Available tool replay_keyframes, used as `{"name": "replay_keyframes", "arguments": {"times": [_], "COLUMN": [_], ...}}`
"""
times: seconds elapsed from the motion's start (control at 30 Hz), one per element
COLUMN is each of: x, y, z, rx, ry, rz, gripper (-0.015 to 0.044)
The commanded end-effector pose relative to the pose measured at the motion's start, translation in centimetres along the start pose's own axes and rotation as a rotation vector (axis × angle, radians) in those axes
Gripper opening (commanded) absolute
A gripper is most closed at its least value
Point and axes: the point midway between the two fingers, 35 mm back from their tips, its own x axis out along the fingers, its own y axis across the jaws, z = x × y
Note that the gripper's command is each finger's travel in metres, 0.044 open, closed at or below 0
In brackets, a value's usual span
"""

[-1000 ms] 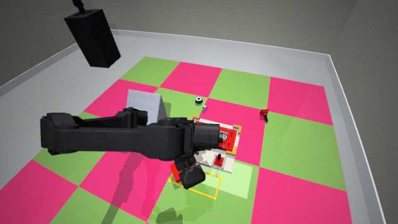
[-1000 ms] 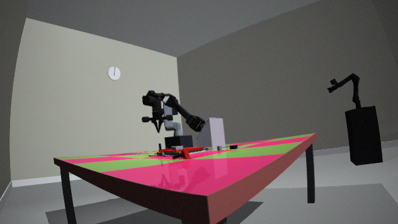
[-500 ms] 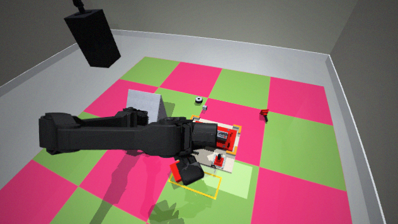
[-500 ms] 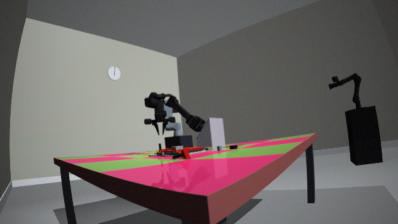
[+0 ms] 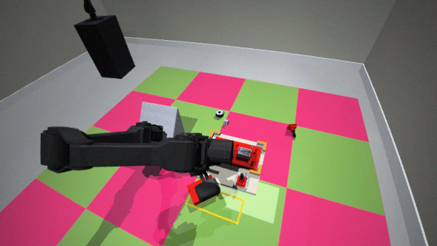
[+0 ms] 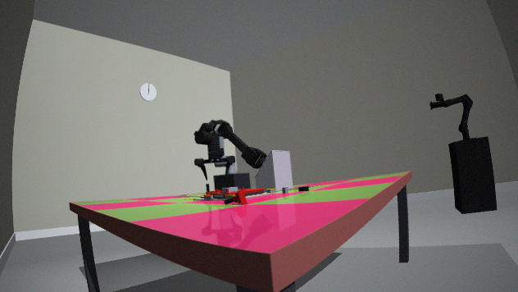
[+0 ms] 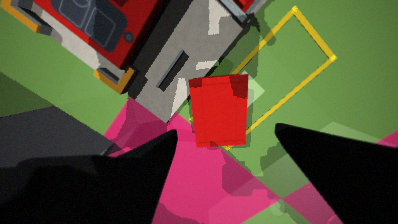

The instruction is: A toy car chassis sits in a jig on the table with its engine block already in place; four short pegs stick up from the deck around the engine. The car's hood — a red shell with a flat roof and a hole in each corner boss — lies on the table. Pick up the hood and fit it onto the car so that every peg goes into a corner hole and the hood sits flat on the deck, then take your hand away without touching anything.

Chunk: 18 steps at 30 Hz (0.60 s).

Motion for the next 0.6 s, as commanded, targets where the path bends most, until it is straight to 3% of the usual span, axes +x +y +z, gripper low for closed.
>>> {"name": "replay_keyframes", "arguments": {"times": [0.0, 0.57], "x": [0.4, 1.9], "y": [0.0, 0.0], "z": [-0.1, 0.0], "rx": [-0.001, -0.001], "ry": [0.003, 0.002], "rz": [-0.002, -0.002], "gripper": [0.0440, 0.0440]}}
